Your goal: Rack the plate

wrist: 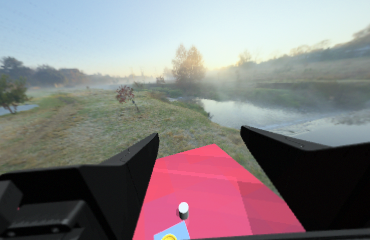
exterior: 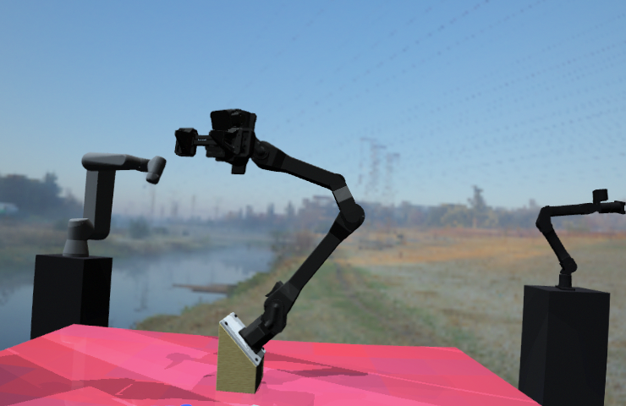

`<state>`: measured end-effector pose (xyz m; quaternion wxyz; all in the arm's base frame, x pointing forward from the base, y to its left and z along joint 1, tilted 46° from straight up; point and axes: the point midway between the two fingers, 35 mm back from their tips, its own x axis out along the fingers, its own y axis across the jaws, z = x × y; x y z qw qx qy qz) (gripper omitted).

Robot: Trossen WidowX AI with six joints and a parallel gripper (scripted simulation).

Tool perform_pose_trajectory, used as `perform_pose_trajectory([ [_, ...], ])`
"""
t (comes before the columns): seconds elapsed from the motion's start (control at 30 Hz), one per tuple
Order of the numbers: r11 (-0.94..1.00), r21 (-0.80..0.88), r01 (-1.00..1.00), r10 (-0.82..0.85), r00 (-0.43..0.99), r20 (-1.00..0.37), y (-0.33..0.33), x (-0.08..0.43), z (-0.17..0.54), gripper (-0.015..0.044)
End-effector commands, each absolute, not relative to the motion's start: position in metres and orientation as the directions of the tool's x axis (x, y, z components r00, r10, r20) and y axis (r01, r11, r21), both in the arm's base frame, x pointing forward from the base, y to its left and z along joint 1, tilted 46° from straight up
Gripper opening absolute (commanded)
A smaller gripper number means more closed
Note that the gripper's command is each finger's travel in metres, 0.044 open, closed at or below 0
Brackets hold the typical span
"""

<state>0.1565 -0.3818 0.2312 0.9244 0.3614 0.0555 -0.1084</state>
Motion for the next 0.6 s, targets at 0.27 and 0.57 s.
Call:
perform_pose_trajectory([
  [0.27, 0.691, 0.674, 0.261, -0.055, 0.949, -0.310, -0.372, 0.215, 0.193, 0.0400],
  [0.57, 0.701, 0.668, 0.249, 0.081, 0.903, -0.422, -0.346, 0.258, 0.158, 0.0400],
])
